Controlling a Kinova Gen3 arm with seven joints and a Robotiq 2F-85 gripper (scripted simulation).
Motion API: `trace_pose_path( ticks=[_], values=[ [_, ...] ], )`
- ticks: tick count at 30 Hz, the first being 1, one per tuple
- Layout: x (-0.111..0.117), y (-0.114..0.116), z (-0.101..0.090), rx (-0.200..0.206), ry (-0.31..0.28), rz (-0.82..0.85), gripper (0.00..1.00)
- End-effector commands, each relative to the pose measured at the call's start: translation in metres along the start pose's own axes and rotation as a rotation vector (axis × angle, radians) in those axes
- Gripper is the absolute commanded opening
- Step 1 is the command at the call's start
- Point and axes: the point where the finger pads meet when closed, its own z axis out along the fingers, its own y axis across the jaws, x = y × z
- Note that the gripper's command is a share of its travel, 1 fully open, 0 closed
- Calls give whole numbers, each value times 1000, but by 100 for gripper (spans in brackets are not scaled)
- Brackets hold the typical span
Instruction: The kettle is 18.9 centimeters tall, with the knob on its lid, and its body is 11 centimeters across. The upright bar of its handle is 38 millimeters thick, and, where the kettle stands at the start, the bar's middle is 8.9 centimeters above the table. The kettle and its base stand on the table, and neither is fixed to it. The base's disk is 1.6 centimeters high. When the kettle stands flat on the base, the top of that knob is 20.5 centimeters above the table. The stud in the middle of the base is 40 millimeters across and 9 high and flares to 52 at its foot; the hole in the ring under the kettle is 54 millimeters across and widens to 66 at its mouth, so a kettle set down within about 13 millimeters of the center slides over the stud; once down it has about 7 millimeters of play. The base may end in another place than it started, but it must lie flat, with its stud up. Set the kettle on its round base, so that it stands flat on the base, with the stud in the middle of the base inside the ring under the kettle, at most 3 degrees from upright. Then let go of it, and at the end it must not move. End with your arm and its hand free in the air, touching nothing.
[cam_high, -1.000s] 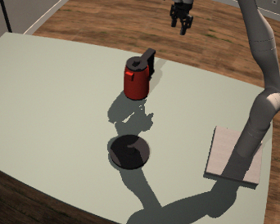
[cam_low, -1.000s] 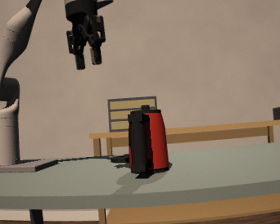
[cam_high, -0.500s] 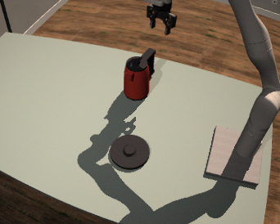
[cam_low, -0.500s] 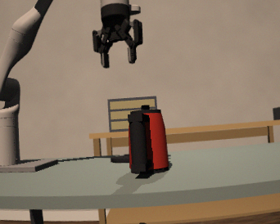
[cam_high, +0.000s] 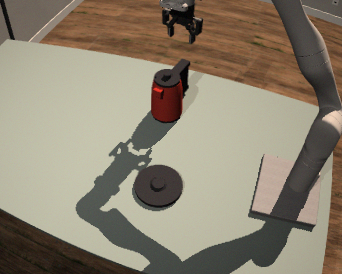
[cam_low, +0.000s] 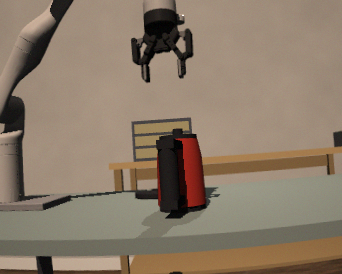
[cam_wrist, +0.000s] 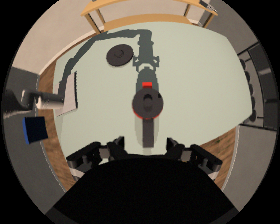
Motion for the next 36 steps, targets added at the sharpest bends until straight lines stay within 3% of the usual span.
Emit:
trace_pose_path(
  ticks=[1, 36],
  values=[
    [9, 4, -1, -3, -4, -25, 80],
    [14, 7, -2, -5, -11, -48, 80]
  ],
)
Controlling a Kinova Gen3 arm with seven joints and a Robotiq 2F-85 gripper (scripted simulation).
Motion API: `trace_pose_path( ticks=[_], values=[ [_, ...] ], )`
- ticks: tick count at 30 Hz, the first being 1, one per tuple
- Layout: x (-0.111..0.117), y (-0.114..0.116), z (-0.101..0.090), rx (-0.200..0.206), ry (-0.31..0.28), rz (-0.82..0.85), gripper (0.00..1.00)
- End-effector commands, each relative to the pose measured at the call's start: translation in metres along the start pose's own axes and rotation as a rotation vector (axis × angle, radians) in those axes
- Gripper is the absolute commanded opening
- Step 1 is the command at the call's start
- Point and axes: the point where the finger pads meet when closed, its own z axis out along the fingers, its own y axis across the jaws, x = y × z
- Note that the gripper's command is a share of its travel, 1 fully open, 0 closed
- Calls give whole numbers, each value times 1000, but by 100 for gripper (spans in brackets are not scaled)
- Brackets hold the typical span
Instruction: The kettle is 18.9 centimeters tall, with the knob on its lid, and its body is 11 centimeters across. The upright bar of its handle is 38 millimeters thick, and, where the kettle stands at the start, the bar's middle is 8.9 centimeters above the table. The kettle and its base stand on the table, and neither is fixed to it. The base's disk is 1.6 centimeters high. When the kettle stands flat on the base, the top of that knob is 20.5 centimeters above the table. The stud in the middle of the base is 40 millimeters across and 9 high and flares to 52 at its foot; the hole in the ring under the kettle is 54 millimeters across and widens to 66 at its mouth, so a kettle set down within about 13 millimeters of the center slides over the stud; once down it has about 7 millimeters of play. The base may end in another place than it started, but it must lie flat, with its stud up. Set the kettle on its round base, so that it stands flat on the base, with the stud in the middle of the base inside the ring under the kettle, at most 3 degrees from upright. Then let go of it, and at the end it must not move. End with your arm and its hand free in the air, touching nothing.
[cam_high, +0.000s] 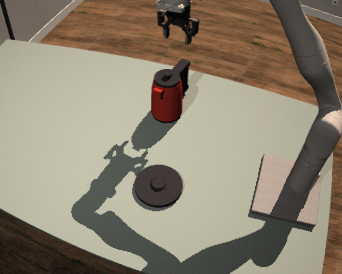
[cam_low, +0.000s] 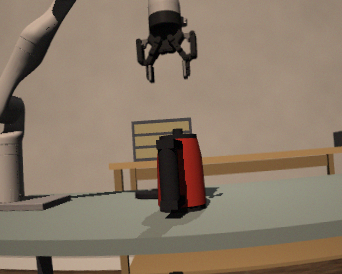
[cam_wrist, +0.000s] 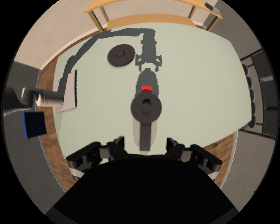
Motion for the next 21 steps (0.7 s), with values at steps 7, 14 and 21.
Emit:
trace_pose_path(
  ticks=[7, 14, 21],
  values=[
    [0, 0, -1, -2, 0, 0, 80],
    [0, 0, -1, -2, 0, 0, 80],
    [0, 0, 2, -2, 0, 0, 80]
  ],
)
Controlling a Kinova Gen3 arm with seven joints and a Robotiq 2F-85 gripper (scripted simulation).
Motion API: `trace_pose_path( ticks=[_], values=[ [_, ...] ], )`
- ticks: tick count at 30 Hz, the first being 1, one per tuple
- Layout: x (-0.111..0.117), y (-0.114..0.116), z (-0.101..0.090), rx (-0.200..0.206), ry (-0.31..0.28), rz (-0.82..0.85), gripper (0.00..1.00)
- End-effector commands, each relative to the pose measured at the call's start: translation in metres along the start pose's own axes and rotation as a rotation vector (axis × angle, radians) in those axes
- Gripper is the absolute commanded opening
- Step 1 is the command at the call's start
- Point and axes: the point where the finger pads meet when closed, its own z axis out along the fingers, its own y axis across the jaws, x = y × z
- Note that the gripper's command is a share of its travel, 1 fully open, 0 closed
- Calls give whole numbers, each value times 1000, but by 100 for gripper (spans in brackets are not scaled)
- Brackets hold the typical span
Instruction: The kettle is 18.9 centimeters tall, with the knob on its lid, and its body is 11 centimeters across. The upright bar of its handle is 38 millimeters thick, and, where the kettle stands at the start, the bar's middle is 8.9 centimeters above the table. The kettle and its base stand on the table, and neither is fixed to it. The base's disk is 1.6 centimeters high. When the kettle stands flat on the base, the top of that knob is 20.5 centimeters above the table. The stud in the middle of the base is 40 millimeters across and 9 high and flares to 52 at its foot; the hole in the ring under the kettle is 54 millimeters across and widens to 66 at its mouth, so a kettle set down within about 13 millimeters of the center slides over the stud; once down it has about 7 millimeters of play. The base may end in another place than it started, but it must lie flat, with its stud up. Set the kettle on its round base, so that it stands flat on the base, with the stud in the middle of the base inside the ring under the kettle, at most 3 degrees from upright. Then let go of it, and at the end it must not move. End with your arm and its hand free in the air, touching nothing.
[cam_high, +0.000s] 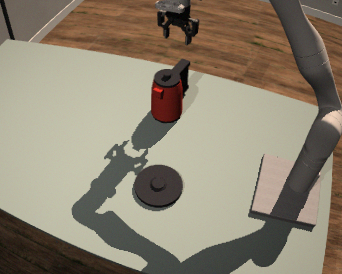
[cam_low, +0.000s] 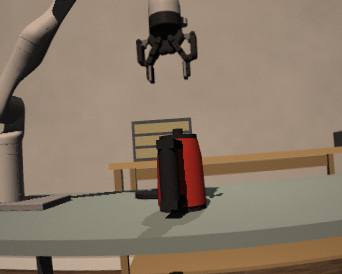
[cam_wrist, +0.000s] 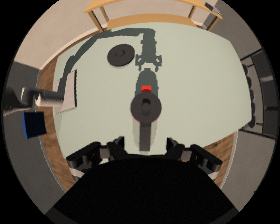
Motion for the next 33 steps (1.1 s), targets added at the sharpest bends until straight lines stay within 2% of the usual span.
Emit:
trace_pose_path(
  ticks=[1, 6, 12, 14, 28, 33],
  values=[
    [0, 0, 2, -1, 0, 0, 80],
    [0, 0, 12, -1, 0, 0, 80],
    [0, 0, 35, -1, 0, 0, 80],
    [0, 0, 35, -1, 0, 0, 80],
    [0, 0, 100, -1, 0, 0, 80],
    [0, 0, 111, -1, 0, 0, 80]
  ],
)
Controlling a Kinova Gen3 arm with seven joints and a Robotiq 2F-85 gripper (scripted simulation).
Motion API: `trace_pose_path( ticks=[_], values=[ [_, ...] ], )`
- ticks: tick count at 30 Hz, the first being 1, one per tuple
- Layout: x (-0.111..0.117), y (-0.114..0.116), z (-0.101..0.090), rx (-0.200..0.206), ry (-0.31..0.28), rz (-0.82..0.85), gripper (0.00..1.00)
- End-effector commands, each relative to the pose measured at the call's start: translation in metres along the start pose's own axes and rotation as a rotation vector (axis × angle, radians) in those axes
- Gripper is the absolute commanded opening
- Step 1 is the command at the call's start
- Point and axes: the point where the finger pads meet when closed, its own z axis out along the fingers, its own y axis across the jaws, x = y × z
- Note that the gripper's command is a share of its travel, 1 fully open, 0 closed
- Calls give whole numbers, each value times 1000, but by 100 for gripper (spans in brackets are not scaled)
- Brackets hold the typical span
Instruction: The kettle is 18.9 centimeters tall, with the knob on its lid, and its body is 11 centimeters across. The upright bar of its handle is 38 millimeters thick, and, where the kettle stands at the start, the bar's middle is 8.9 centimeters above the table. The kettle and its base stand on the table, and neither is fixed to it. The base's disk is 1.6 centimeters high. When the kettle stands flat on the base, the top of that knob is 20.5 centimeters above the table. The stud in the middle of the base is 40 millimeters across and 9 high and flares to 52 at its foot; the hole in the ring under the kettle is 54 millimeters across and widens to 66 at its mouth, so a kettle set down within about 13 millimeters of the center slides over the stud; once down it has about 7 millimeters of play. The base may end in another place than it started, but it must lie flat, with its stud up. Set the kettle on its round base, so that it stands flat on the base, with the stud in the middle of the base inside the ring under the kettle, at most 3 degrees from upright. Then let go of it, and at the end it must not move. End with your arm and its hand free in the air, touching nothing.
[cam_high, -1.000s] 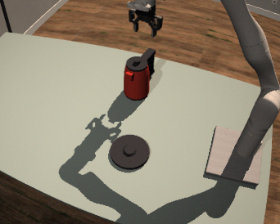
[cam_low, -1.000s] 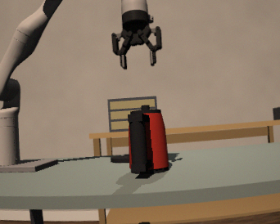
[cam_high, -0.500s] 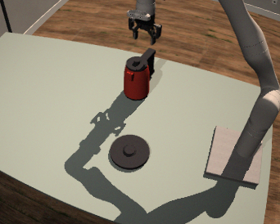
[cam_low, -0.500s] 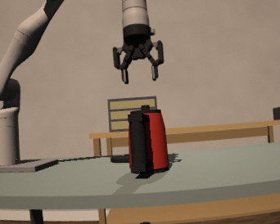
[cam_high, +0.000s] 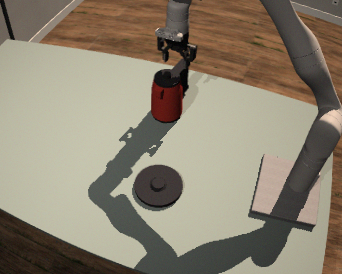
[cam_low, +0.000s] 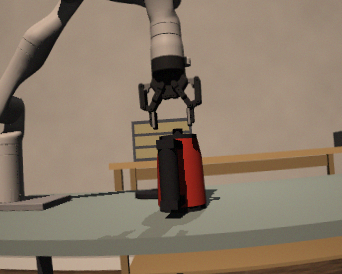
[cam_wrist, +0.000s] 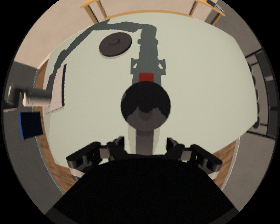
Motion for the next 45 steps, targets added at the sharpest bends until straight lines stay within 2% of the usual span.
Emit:
trace_pose_path(
  ticks=[1, 9, 45],
  values=[
    [0, -1, 9, 6, 1, 0, 80],
    [0, -1, 20, 6, 1, 0, 80],
    [0, -1, 20, 6, 1, 0, 80]
  ],
)
